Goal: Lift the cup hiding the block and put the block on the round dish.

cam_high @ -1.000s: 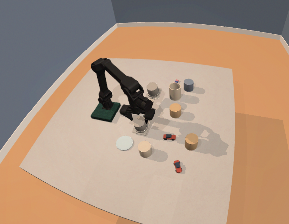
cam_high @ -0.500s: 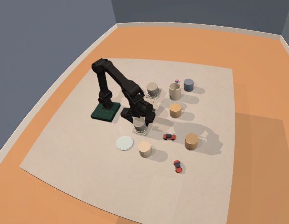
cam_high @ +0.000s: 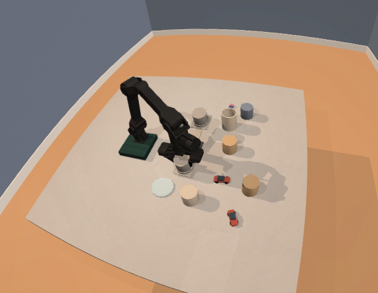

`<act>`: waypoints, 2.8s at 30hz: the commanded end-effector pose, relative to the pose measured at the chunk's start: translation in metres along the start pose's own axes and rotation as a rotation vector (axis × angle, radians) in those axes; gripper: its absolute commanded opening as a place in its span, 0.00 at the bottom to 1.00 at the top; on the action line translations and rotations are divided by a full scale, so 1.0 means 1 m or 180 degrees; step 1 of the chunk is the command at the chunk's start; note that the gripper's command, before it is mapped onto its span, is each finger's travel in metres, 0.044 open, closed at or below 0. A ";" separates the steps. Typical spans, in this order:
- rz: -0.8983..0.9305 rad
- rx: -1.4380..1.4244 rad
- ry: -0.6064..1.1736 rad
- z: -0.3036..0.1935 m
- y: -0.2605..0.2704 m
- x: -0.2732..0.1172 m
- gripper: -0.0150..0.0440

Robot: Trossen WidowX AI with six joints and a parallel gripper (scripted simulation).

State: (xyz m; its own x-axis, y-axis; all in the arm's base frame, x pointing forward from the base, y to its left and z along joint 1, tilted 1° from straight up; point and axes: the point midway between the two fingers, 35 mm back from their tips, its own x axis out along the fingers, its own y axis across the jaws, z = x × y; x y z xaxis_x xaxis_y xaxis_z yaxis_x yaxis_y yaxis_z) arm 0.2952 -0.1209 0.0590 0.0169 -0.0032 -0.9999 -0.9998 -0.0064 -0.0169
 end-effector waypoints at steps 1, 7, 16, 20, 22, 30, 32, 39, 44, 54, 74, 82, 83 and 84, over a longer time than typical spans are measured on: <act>0.0007 -0.0005 -0.0012 0.001 0.000 0.001 0.79; 0.0007 -0.0005 -0.0012 0.000 0.000 -0.001 0.55; 0.0006 -0.0005 -0.0012 -0.001 -0.003 -0.012 0.25; 0.0006 -0.0005 -0.0012 -0.001 -0.004 -0.017 0.25; 0.0006 -0.0005 -0.0011 -0.001 -0.004 -0.019 0.25; 0.0005 -0.0005 -0.0011 -0.002 -0.006 -0.029 0.25; 0.0005 -0.0005 -0.0011 -0.002 -0.006 -0.032 0.25; 0.0005 -0.0005 -0.0011 -0.003 -0.007 -0.041 0.25; 0.0005 -0.0005 -0.0011 -0.003 -0.008 -0.047 0.25; 0.0005 -0.0005 -0.0011 -0.003 -0.008 -0.060 0.25; 0.0005 -0.0005 -0.0011 -0.003 -0.007 -0.086 0.25; 0.0005 -0.0005 -0.0011 -0.002 -0.006 -0.097 0.25; 0.0005 -0.0005 -0.0011 -0.002 -0.006 -0.098 0.25; 0.0005 -0.0005 -0.0011 -0.002 -0.006 -0.099 0.25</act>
State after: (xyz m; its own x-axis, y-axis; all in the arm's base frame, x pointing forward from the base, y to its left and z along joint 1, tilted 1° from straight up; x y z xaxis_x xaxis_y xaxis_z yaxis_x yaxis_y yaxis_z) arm 0.2994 -0.1222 0.1508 0.0031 0.0078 -1.0000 -1.0000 -0.0052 -0.0031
